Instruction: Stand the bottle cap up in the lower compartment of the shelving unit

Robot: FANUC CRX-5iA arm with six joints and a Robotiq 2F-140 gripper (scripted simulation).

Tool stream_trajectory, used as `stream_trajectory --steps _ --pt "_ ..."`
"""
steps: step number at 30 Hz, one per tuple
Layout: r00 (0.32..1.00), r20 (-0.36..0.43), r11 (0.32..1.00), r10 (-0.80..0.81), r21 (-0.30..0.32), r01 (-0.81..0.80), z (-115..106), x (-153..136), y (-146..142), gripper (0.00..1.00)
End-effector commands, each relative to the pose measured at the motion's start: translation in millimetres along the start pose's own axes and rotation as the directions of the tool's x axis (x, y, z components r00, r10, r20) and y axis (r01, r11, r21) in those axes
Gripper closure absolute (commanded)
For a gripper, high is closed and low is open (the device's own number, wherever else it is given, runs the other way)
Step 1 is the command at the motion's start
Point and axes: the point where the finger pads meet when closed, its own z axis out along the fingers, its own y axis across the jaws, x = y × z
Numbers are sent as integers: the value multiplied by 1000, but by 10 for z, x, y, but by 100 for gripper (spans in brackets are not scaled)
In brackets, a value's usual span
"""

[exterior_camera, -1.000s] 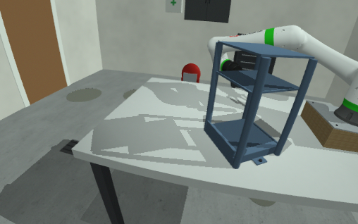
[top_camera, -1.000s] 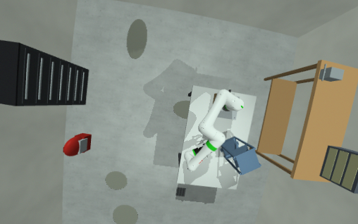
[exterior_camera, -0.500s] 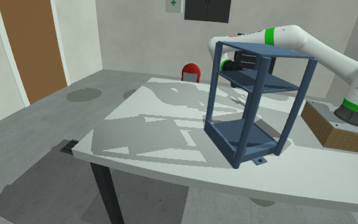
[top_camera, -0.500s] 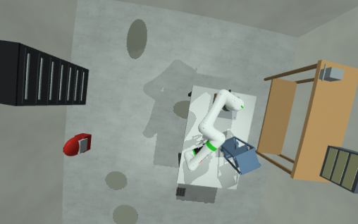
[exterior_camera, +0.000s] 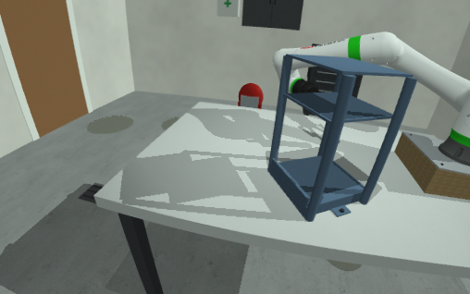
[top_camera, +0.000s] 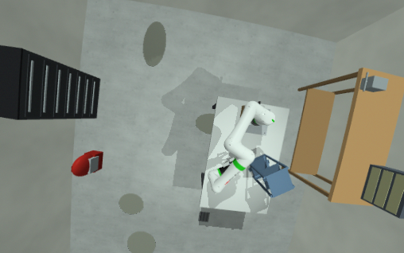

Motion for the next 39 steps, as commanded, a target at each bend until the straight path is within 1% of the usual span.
stream_trajectory --steps 1,8,20,22,37,39 --pt "1000 0 1000 0 0 0 24 -1 0 100" --pt "1000 0 1000 0 0 0 70 -1 0 100" --pt "1000 0 1000 0 0 0 242 -1 0 100" --pt "1000 0 1000 0 0 0 242 -1 0 100" --pt "1000 0 1000 0 0 0 583 -1 0 100" --pt "1000 0 1000 0 0 0 583 -1 0 100"
